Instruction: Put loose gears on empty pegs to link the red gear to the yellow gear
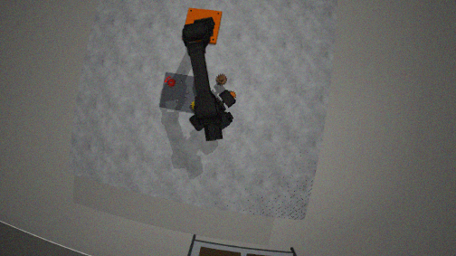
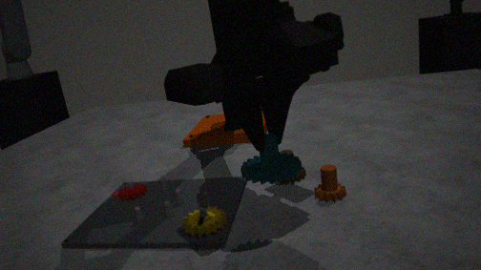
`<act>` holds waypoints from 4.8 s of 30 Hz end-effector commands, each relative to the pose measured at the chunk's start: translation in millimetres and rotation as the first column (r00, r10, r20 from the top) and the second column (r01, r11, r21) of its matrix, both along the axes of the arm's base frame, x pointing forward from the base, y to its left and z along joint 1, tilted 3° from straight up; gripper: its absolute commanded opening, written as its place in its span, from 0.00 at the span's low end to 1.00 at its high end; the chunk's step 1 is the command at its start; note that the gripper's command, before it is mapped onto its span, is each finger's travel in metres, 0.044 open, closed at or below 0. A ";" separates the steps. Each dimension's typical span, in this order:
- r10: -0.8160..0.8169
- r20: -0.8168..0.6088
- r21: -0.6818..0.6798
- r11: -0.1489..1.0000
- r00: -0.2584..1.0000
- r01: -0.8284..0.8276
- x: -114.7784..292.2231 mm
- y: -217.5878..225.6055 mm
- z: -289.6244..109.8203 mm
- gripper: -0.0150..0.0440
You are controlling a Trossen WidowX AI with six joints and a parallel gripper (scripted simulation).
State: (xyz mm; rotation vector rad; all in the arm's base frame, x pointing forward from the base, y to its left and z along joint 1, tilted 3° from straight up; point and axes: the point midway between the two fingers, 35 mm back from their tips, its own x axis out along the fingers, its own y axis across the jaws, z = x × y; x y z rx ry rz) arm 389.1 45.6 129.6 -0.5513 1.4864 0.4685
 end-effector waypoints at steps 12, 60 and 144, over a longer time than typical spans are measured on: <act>-0.001 0.003 -0.002 1.000 1.000 0.001 -3.0 2.2 30.8 0.25; 0.001 0.001 -0.007 1.000 1.000 -0.001 -27.1 -45.3 49.5 0.25; 0.001 -0.011 -0.019 1.000 1.000 -0.001 -128.5 -155.8 -14.1 0.25</act>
